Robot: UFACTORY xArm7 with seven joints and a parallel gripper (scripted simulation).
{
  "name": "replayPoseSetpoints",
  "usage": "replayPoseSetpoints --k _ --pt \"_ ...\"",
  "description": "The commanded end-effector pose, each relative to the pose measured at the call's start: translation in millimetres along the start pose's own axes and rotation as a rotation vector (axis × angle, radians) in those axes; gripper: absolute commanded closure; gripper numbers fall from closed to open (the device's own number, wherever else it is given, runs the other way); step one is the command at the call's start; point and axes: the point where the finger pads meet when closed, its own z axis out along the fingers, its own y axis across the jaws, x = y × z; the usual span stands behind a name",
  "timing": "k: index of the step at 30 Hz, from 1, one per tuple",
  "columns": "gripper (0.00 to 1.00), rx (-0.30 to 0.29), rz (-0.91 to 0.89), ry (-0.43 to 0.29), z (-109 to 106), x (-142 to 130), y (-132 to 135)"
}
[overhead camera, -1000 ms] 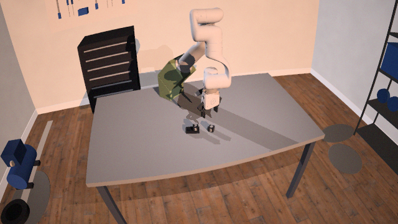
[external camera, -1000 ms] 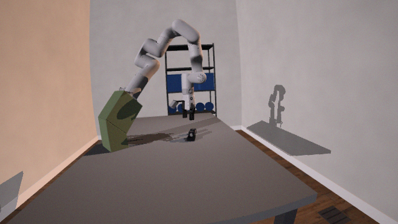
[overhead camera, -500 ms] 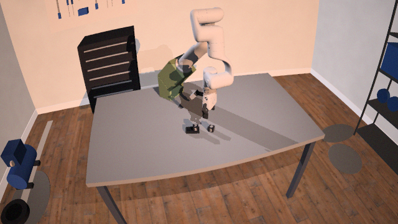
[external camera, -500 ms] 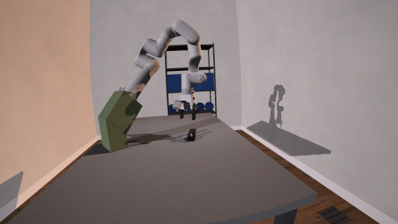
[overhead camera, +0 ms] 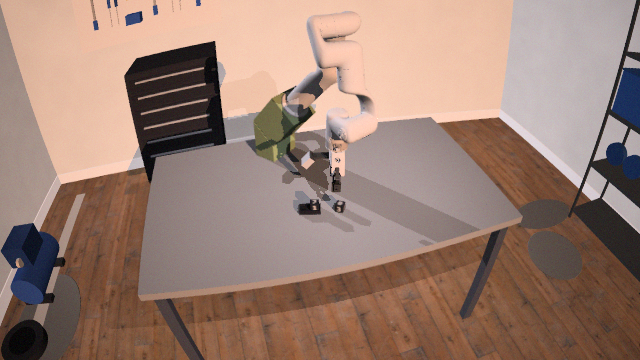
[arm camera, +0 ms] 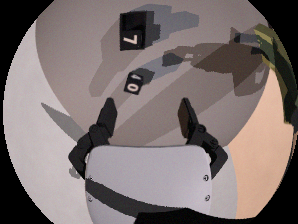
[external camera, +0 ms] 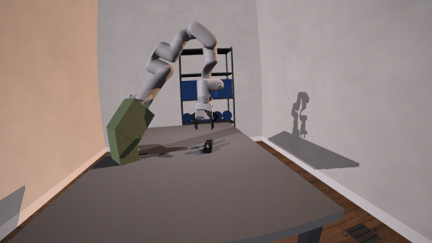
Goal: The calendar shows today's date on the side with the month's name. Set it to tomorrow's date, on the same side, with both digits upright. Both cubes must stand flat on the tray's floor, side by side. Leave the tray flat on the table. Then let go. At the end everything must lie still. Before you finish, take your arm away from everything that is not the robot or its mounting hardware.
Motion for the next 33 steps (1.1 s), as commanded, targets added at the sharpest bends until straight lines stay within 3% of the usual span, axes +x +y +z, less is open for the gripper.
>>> replayPoseSetpoints --k 1,33 --pt "0.00 0.004 -0.173 -0.005 -0.1 0.1 -2.7" --pt "0.00 0.044 -1.170 -0.010 0.4 -16.3 -25.8"
